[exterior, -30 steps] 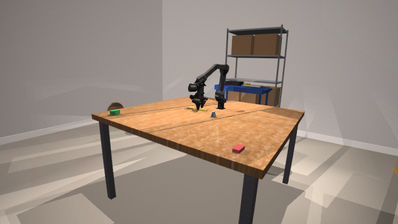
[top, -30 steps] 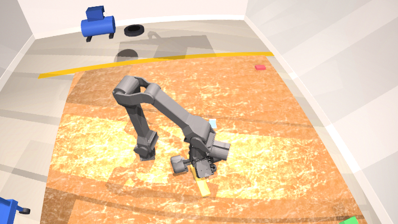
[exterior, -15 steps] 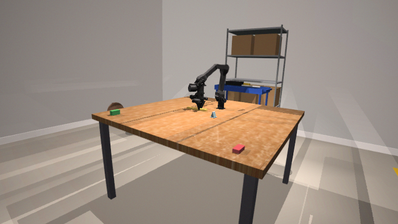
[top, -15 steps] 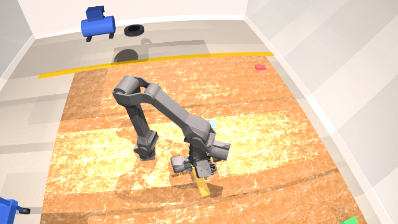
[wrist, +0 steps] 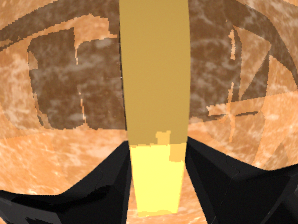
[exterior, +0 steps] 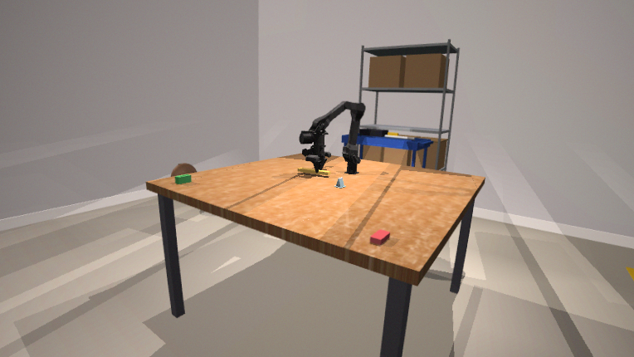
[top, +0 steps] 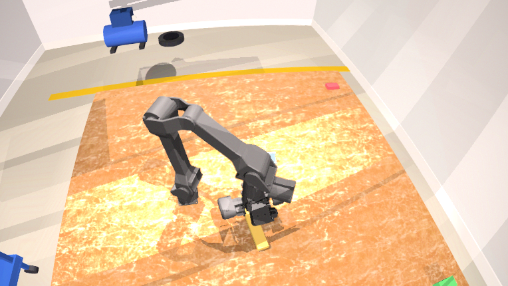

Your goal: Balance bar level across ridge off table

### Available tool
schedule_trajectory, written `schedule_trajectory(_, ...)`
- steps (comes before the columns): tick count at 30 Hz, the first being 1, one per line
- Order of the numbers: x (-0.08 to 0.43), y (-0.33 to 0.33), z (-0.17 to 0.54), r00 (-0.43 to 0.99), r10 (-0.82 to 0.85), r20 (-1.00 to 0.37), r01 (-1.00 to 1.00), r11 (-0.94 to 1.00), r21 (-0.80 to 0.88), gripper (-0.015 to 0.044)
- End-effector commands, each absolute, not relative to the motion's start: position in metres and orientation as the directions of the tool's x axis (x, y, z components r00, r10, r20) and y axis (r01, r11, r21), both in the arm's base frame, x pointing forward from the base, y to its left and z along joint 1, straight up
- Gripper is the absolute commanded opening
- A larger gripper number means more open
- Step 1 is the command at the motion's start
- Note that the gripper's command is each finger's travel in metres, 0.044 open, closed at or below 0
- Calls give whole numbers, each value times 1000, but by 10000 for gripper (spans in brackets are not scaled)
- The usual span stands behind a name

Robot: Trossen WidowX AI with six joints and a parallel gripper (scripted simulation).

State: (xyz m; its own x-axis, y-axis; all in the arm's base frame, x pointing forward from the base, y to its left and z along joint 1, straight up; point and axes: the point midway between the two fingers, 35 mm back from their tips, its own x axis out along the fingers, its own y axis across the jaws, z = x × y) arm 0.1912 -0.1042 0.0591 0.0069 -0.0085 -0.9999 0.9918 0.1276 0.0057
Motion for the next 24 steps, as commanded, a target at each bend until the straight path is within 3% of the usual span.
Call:
schedule_trajectory(1,194,-106,72,18,-13,-1000,991,129,16,0)
schedule_trajectory(24,191,-104,132,20,-11,-1000,991,133,18,0)
